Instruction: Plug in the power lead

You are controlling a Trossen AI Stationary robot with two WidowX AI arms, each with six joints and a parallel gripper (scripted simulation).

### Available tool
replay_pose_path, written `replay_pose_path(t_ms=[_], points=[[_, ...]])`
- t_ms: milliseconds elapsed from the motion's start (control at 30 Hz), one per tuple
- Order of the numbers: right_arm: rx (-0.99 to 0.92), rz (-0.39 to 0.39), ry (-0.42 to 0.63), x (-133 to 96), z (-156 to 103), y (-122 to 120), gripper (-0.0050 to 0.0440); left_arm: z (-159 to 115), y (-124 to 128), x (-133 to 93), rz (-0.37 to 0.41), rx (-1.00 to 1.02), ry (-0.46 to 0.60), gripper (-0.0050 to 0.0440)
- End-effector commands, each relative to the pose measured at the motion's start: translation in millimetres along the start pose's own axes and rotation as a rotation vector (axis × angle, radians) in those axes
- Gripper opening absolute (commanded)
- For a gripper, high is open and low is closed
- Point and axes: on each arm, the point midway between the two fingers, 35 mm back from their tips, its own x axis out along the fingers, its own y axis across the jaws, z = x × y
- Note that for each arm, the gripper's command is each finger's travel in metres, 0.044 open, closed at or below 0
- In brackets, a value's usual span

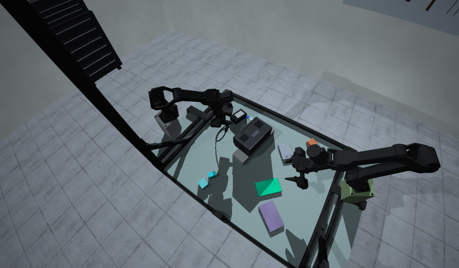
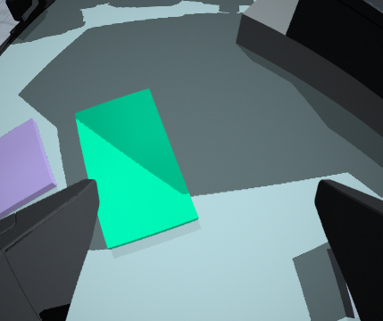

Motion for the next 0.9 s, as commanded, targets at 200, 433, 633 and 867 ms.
replay_pose_path(t_ms=[200,433,633,867], points=[[0.0,0.0,0.0,0.0,-0.1,0.0,0.04,26.6,5.2,3.1,-0.062,0.15,0.019,0.0],[0.0,0.0,0.0,0.0,-0.1,0.0,0.04,43.5,8.5,5.1,-0.102,0.25,0.022,0.0],[0.0,0.0,0.0,0.0,-0.1,0.0,0.04,57.0,11.5,7.2,-0.135,0.332,0.021,0.0],[0.0,0.0,0.0,0.0,-0.1,0.0,0.04,74.9,15.9,10.8,-0.182,0.446,0.013,0.0]])
